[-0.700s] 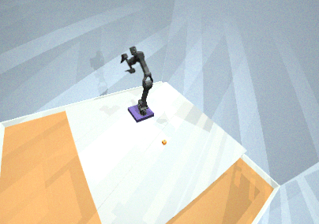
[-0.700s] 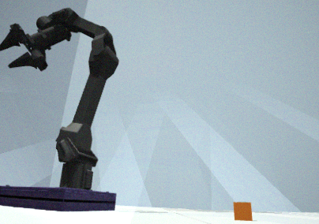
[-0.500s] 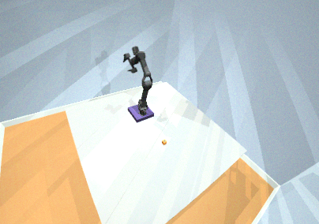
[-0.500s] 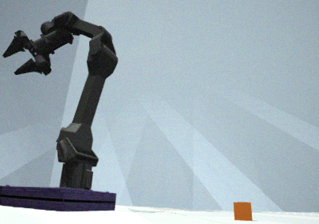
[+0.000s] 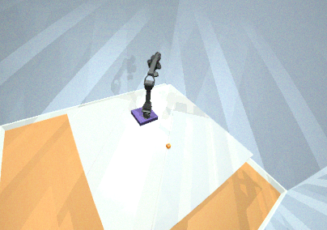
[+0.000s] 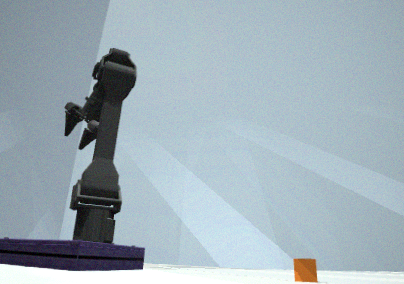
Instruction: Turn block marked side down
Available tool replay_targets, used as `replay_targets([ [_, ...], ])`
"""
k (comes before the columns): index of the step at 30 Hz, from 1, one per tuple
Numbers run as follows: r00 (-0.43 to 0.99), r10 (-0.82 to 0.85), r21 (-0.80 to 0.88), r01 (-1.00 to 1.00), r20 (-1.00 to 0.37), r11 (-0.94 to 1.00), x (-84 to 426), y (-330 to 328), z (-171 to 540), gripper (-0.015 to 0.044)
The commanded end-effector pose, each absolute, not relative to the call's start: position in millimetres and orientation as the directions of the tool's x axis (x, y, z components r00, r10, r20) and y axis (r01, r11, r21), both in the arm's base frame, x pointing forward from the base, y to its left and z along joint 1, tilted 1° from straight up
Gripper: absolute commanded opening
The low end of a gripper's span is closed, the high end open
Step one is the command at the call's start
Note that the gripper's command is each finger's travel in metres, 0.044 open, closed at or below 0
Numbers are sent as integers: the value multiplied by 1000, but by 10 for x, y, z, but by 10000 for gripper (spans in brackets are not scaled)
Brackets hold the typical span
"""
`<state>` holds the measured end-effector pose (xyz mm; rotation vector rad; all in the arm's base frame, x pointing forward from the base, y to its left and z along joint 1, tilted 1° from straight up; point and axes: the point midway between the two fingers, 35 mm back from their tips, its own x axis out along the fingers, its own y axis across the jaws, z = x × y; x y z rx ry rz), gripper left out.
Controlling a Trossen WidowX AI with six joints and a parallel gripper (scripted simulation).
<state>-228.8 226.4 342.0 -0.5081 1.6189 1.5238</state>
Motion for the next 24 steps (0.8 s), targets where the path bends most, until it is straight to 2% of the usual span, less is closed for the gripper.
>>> replay_targets([
  [1,-496,336,586,-764,-801,268,-1866,2672,3289,440],
  [7,-343,416,513,-749,-842,420,-1053,3228,3016,440],
  [13,-186,445,441,-682,-876,583,-63,3507,2743,440],
  [19,-40,423,368,-570,-905,734,991,3455,2468,440],
  [24,49,362,298,-471,-931,830,1819,3142,2224,440],
])
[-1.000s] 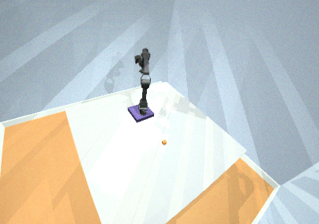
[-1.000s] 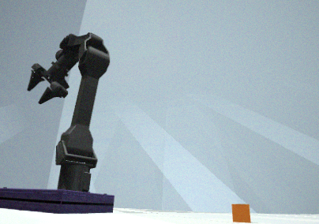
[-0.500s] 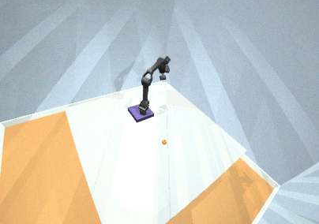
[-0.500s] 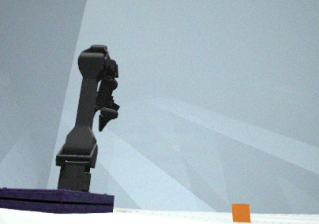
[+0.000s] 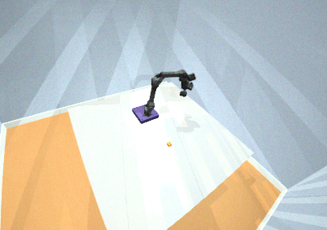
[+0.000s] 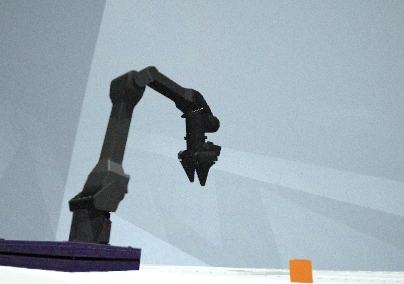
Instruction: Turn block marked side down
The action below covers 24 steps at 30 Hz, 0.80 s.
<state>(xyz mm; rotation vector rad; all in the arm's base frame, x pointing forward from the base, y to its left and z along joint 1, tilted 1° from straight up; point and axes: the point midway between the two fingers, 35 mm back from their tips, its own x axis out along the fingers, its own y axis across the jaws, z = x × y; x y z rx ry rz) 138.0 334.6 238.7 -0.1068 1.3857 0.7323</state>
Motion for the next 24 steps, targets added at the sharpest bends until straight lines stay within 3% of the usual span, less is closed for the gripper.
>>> replay_targets([
  [1,63,347,284,-449,-936,847,1974,3054,2176,440],
  [13,125,140,122,-142,-982,982,3440,1526,1550,440],
  [24,26,6,10,143,-1000,990,3804,-380,955,440],
])
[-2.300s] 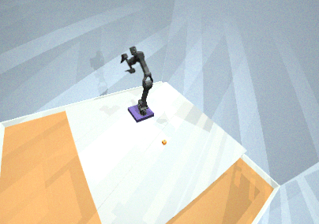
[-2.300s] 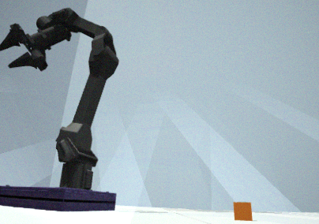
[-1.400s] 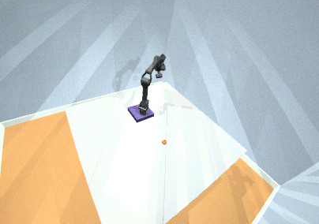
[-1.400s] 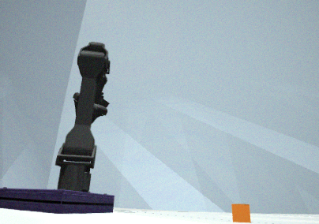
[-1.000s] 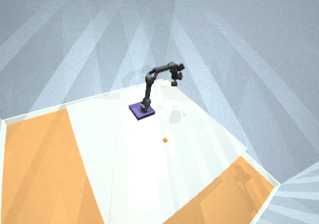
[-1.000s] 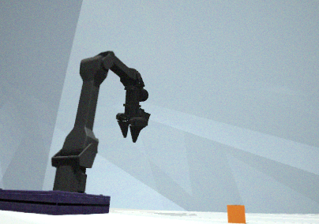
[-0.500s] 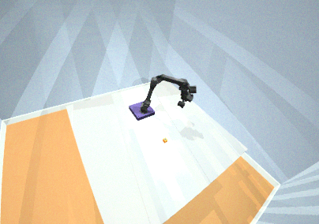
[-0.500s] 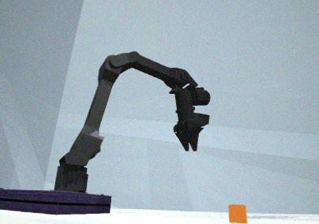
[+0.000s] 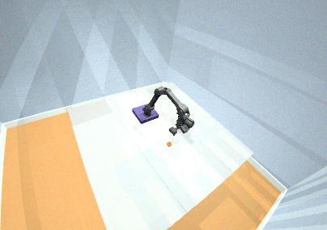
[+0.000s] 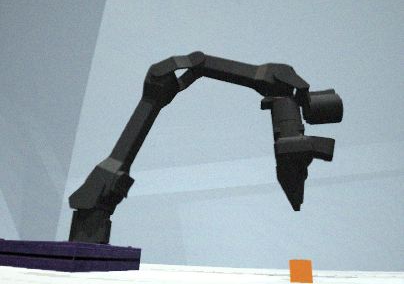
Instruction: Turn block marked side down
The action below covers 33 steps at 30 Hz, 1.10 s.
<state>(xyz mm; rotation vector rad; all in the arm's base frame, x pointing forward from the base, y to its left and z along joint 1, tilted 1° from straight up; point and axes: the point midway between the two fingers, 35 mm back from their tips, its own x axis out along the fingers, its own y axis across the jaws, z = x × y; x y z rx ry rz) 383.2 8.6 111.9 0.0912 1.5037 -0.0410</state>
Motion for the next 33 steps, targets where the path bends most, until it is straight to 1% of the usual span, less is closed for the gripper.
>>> replay_targets([
  [1,18,3,6,155,-1000,988,3793,-473,927,440],
  [6,15,1,4,160,-1000,987,3748,-562,895,440],
  [10,15,1,3,160,-1000,987,3732,-598,583,440],
  [33,15,1,3,160,-1000,987,3738,-596,241,440],
])
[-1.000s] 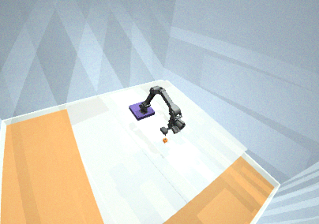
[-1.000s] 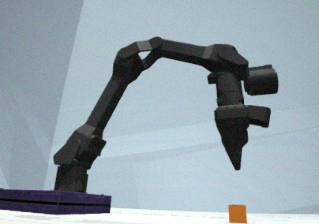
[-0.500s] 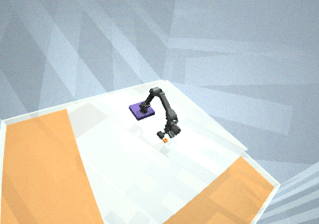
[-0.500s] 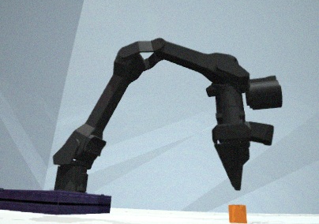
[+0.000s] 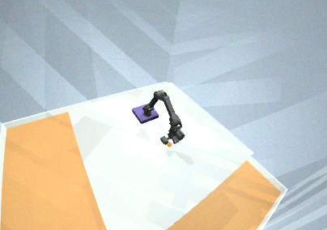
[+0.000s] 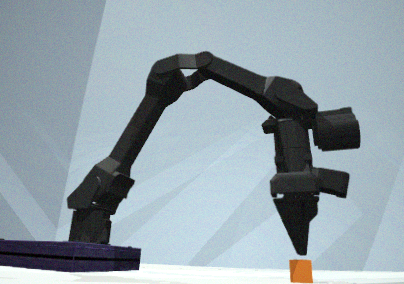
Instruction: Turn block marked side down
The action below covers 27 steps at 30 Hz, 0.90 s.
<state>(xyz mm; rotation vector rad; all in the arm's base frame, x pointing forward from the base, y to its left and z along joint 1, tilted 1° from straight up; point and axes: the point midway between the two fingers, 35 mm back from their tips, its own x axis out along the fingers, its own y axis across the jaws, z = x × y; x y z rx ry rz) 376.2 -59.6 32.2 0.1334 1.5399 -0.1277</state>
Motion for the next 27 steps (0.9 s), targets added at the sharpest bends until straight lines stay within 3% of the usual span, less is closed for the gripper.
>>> replay_targets([
  [1,15,1,3,160,-1000,987,3739,-596,224,440],
  [11,15,1,3,160,-1000,987,3736,-595,86,440],
  [23,15,1,3,160,-1000,987,3736,-595,86,125],
  [27,15,1,3,160,-1000,987,3736,-595,86,98],
])
